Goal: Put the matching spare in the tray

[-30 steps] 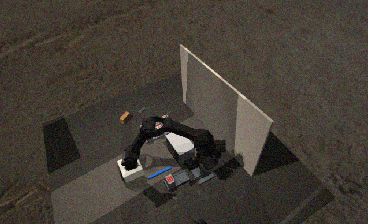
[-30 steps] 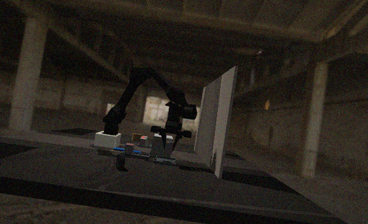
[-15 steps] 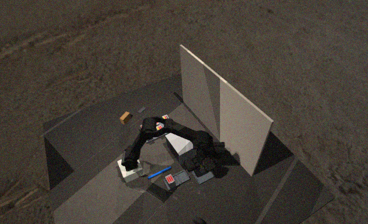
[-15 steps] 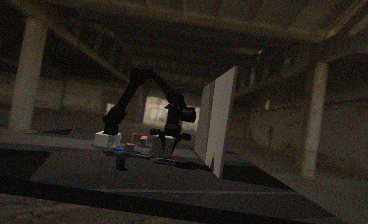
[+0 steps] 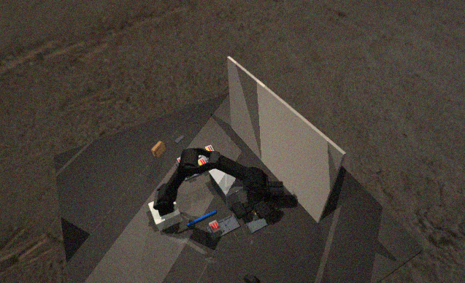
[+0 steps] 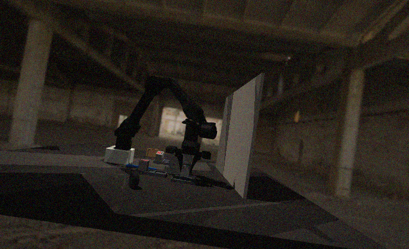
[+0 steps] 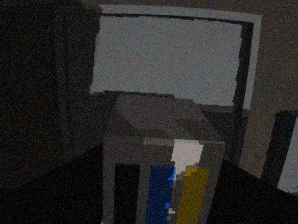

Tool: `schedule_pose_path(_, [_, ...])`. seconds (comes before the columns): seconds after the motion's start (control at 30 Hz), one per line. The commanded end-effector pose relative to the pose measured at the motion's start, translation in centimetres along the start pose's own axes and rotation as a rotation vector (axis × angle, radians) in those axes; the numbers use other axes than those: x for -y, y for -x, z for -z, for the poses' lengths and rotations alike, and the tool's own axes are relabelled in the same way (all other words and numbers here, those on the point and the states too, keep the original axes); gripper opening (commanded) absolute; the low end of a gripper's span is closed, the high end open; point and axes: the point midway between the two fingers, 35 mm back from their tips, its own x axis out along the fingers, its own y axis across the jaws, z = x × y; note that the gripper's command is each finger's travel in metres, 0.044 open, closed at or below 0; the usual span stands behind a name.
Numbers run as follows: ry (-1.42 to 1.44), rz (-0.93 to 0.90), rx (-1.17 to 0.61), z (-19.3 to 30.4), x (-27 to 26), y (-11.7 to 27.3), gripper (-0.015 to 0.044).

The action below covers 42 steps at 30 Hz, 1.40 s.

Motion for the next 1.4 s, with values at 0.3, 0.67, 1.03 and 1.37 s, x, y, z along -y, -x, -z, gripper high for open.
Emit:
schedule_pose_path(0.3, [0.0,0.0,0.0,0.0,0.1,-0.4,0.0131])
schedule_pose_path(0.67, [0.0,0.0,0.0,0.0,0.1,-0.4,0.042])
schedule_pose_path(1.03, [0.006,0.001,0.002,0.1,0.2,10.3,0.044])
schedule_pose_path(1.37, [0.011,-0.024,0.011,-0.1,-0.1,10.4,0.044])
